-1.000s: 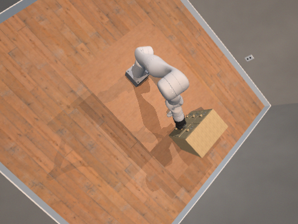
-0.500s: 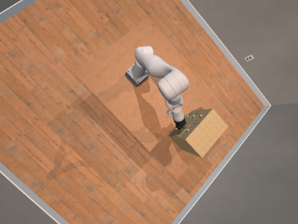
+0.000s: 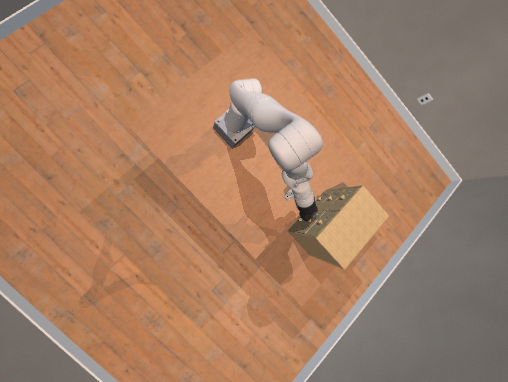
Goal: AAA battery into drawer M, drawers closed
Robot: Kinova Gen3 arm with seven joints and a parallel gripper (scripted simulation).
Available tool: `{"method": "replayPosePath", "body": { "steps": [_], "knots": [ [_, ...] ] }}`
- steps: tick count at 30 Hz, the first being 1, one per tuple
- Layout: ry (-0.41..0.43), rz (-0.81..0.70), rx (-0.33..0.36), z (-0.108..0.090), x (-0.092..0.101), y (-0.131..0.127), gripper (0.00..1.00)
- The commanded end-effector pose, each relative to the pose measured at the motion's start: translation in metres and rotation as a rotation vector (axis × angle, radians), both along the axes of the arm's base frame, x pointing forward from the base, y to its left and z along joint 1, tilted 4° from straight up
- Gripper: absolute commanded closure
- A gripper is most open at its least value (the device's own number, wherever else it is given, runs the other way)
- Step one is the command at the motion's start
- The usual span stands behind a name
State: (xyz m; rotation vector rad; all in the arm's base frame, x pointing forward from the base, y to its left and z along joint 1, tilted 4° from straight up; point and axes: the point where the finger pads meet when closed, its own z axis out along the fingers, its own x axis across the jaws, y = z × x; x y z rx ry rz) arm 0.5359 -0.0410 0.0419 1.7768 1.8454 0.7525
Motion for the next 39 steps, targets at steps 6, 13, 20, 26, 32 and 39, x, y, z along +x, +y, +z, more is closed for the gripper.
{"method": "replayPosePath", "body": {
  "steps": [6,13,20,26,32,39],
  "knots": [
    [-0.003,0.0,-0.001,0.001,0.001,0.0,1.0],
    [-0.003,0.0,-0.001,0.001,0.001,0.0,1.0],
    [-0.003,0.0,-0.001,0.001,0.001,0.0,1.0],
    [-0.003,0.0,-0.001,0.001,0.001,0.0,1.0],
    [-0.003,0.0,-0.001,0.001,-0.006,0.0,1.0],
    [-0.003,0.0,-0.001,0.003,-0.038,-0.002,1.0]
  ]
}}
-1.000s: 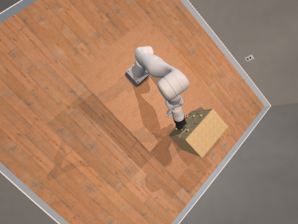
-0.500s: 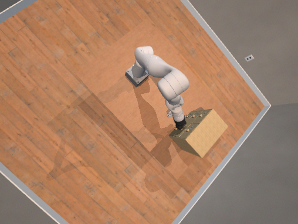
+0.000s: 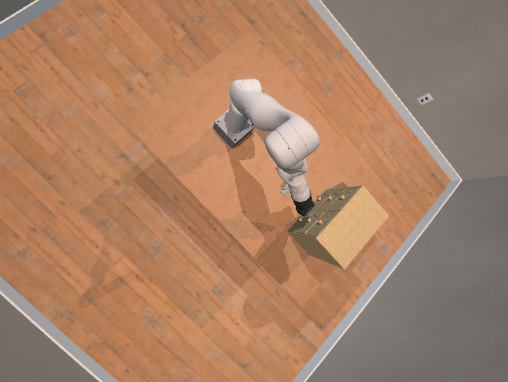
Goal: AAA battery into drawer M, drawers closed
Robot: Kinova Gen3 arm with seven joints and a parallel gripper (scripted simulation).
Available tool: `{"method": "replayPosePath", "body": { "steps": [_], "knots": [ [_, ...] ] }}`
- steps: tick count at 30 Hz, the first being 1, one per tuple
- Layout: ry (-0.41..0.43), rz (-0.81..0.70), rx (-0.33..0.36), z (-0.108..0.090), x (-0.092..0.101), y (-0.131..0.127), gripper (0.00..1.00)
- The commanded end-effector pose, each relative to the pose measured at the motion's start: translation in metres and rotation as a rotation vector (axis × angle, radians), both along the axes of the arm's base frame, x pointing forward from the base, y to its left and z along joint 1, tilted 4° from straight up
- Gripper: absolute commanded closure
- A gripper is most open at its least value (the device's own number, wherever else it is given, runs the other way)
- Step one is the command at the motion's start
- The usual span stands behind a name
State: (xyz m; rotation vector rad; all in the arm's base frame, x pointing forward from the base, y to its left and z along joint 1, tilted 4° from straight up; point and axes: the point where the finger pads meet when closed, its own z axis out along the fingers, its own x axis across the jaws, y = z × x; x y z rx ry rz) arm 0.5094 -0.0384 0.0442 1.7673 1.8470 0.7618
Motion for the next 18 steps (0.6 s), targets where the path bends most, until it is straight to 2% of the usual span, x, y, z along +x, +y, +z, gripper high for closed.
{"method": "replayPosePath", "body": {
  "steps": [1,4,11,18],
  "knots": [
    [0.005,-0.006,-0.002,0.001,-0.016,-0.005,1.0],
    [0.005,-0.006,-0.002,0.001,-0.022,-0.005,1.0],
    [0.005,-0.006,-0.002,0.002,-0.023,-0.005,1.0],
    [0.005,-0.006,-0.002,0.014,-0.034,-0.006,1.0]
  ]
}}
